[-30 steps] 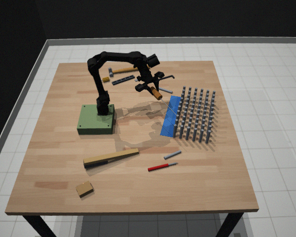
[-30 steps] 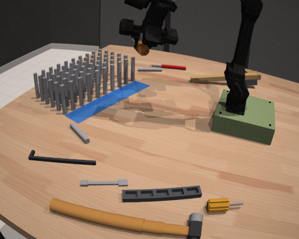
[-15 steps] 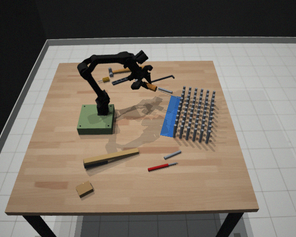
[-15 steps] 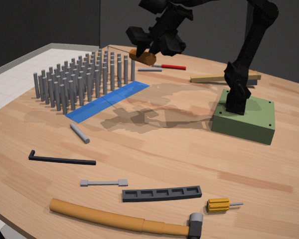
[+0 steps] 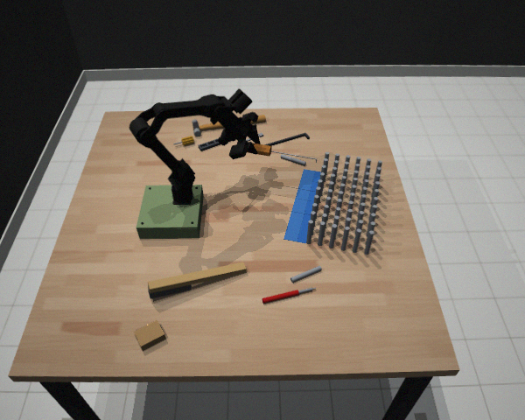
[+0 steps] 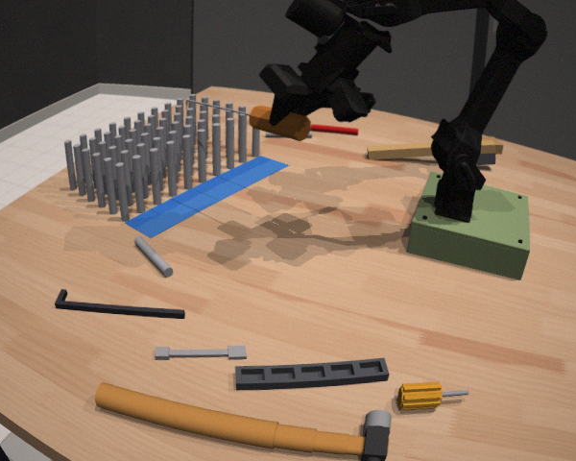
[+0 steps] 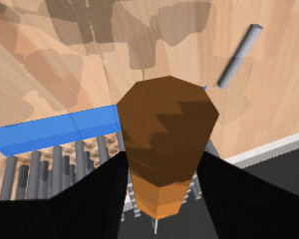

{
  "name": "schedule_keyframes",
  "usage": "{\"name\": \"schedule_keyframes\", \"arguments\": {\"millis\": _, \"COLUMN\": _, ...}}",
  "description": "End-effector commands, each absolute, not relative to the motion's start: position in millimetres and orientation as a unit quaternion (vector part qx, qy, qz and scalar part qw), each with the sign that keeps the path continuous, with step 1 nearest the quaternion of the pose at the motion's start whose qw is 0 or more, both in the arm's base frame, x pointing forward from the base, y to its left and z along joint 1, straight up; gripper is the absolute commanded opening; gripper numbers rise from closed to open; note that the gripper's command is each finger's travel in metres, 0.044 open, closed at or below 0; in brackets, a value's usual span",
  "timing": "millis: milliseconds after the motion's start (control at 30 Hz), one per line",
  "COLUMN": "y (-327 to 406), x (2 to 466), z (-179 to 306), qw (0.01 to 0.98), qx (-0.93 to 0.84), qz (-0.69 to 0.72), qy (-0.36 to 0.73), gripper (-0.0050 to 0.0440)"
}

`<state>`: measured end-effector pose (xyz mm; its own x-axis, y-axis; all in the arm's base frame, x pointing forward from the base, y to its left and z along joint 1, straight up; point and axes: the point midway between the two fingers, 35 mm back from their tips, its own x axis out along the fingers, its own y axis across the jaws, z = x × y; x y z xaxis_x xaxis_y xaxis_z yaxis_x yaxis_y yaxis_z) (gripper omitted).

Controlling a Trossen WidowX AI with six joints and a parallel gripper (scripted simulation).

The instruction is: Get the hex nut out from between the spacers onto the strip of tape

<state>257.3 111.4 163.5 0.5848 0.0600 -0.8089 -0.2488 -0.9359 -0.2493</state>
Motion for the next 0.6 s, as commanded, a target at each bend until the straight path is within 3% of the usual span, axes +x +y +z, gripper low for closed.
{"name": "schedule_keyframes", "arguments": {"millis": 0, "y": 114.1, "x": 261.0, "z": 158.8, "qw": 0.171, "qx": -0.876, "qz": 0.448, "qy": 0.048, "gripper": -0.005}}
{"name": "schedule_keyframes", "arguments": {"millis": 567, "y": 121.1, "x": 272.5, "z": 75.5, "qw": 0.17, "qx": -0.877, "qz": 0.446, "qy": 0.048, "gripper": -0.005}}
